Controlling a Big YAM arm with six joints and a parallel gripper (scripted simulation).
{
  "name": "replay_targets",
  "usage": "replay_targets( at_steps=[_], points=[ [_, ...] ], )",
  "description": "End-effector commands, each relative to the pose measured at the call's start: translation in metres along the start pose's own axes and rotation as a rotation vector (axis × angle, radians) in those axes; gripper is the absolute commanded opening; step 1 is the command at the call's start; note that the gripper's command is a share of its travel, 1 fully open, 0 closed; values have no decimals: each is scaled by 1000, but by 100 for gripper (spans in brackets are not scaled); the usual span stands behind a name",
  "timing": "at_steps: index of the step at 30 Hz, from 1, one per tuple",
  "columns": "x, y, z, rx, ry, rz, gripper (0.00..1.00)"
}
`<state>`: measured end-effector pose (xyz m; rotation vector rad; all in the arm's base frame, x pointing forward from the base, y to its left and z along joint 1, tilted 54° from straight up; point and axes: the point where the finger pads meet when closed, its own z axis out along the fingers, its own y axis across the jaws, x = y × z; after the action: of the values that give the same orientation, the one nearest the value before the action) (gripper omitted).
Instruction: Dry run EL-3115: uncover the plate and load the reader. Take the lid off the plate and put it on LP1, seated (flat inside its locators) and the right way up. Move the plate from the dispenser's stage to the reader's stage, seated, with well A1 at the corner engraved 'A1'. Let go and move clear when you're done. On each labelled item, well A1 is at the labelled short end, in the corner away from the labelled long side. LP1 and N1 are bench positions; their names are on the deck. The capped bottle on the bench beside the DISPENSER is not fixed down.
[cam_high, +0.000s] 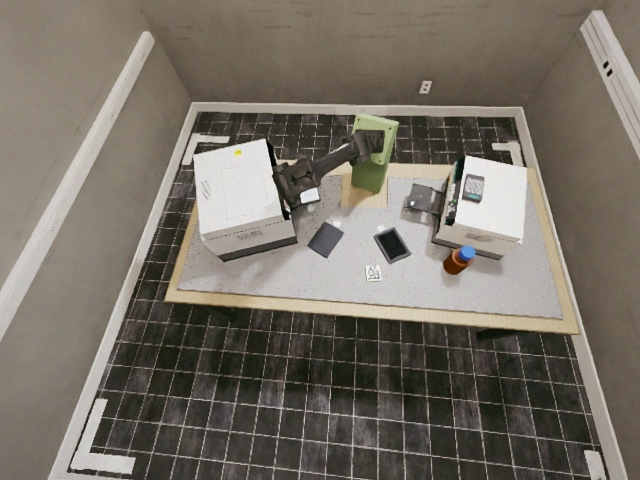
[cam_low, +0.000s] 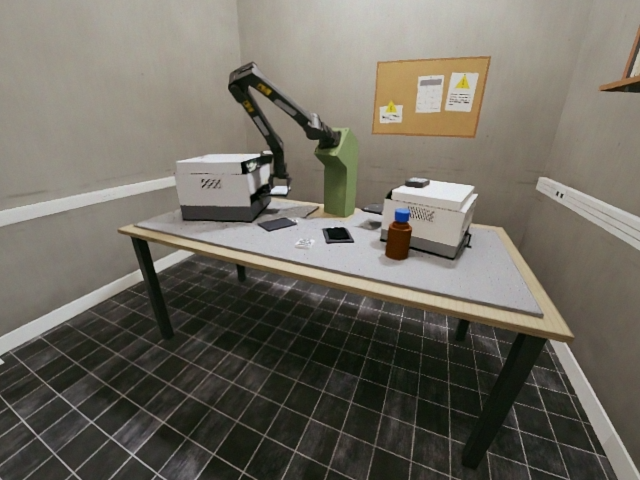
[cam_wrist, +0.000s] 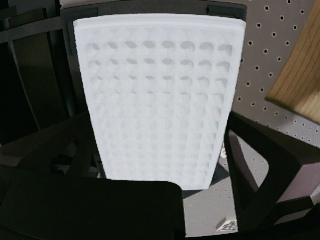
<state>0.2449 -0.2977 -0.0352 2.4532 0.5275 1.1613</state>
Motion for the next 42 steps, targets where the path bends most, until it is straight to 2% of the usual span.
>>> replay_targets(
  at_steps=[1,42],
  points=[
    [3,4,13,10,7,-14,86],
    [4,5,22,23,11,-17,86]
  ],
)
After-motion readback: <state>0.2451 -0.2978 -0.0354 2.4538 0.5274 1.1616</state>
